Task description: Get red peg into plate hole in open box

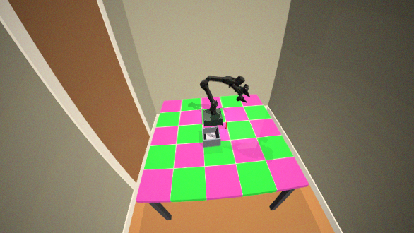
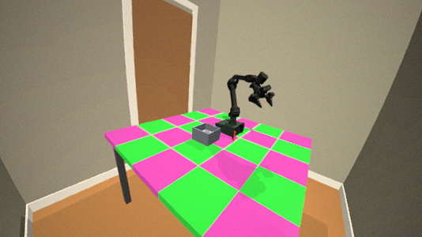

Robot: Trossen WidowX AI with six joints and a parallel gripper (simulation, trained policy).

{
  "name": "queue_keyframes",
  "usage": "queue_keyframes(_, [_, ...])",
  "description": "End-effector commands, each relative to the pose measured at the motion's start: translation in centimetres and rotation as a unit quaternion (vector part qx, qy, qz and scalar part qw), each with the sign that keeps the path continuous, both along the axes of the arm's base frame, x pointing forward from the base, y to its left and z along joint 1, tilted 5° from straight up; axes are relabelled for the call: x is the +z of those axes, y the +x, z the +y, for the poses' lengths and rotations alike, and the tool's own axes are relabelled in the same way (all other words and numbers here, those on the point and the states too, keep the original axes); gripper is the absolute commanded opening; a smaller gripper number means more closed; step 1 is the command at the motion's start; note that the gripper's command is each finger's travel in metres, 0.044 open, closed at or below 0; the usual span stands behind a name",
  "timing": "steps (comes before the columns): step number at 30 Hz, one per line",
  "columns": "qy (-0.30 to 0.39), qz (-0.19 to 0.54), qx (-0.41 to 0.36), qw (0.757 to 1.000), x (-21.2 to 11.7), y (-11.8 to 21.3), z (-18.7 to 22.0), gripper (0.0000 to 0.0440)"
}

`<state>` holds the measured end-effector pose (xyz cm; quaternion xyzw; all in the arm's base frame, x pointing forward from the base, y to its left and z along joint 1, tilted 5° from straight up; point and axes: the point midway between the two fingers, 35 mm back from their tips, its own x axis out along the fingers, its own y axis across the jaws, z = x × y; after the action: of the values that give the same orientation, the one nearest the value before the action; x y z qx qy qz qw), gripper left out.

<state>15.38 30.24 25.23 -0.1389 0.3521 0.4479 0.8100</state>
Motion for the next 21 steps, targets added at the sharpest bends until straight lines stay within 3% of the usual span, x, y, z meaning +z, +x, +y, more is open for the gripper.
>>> queue_keyframes(1, [-0.002,0.033,-0.048,0.998,-0.6,1.3,-1.1,0.0413])
queue_keyframes(11, [-0.019,0.121,-0.197,0.973,-3.2,4.4,-4.9,0.0410])
queue_keyframes(21, [-0.048,0.199,-0.341,0.918,-6.9,5.9,-9.2,0.0411])
